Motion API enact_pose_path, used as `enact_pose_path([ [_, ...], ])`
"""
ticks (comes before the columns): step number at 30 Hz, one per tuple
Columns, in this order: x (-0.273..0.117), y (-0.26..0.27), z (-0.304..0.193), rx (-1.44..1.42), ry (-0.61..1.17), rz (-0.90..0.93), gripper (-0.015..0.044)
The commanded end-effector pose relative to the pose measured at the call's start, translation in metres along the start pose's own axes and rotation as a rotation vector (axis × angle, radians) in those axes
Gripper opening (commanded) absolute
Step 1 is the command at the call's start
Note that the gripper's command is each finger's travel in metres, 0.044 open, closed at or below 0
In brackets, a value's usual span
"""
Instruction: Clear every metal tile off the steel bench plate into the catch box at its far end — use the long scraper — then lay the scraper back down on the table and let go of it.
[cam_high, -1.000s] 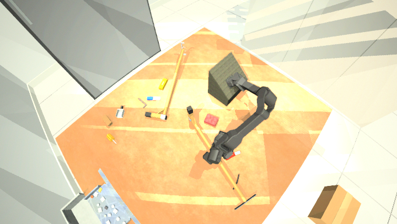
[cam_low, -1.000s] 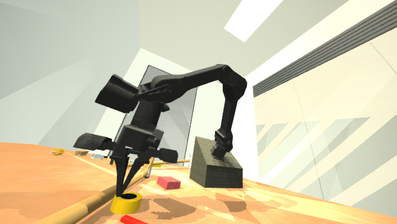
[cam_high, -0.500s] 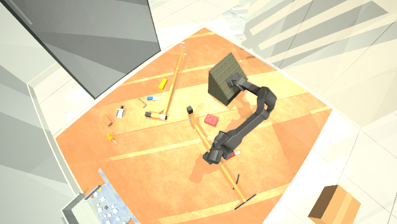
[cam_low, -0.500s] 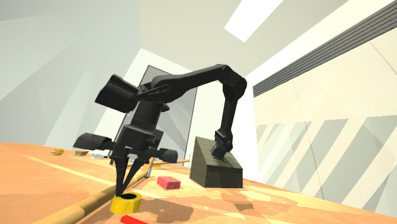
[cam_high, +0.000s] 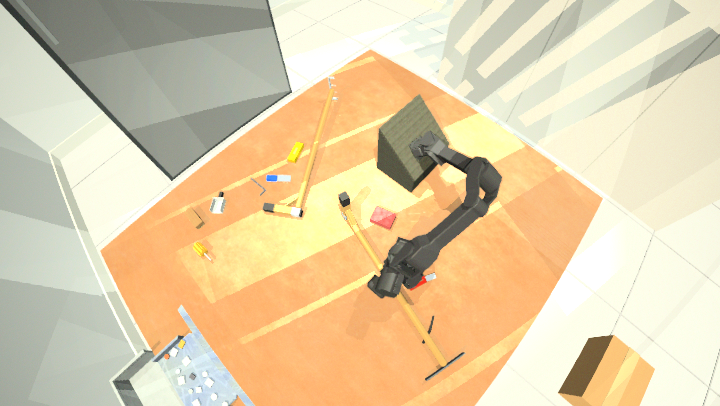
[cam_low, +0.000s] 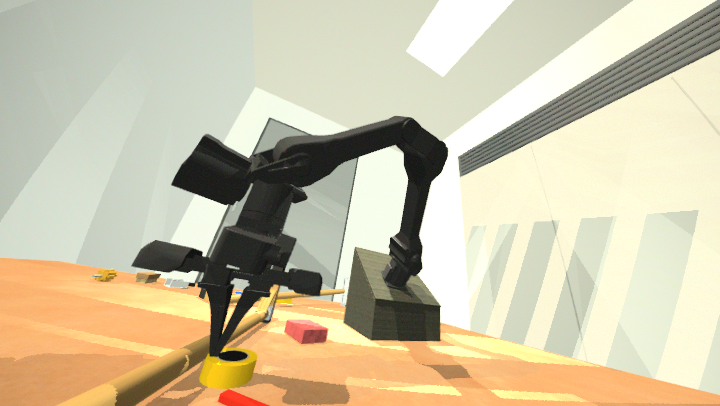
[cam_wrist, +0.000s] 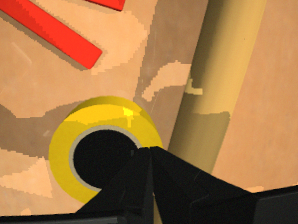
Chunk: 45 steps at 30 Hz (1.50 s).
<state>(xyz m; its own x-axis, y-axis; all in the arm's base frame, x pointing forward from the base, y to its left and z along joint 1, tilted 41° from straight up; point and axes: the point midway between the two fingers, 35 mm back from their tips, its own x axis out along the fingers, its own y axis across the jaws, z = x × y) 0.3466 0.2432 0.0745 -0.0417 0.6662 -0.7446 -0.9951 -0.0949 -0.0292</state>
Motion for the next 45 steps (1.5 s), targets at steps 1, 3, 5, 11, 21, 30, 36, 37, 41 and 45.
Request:
enact_pose_path([
  [1,0.007,-0.001,-0.007,0.0,0.015,0.006,0.0],
  [3,-0.001,0.0,0.0,0.0,0.0,0.0,0.0],
  [5,-0.006,-0.001,0.0,0.0,0.001,0.0,0.0],
  [11,-0.028,-0.004,0.0,-0.001,0.004,0.0,0.0],
  [21,-0.067,-0.004,0.0,-0.001,0.006,0.0,0.0],
  [30,-0.099,-0.001,0.001,0.0,0.005,0.0,0.0],
  [36,-0.106,0.003,0.001,0.033,0.007,0.0,0.0],
  [37,-0.11,0.006,0.001,0.055,0.008,0.001,0.0],
  [41,-0.125,0.019,0.002,0.145,0.014,0.003,0.0],
  [45,-0.14,0.032,0.002,0.235,0.019,0.004,0.0],
])
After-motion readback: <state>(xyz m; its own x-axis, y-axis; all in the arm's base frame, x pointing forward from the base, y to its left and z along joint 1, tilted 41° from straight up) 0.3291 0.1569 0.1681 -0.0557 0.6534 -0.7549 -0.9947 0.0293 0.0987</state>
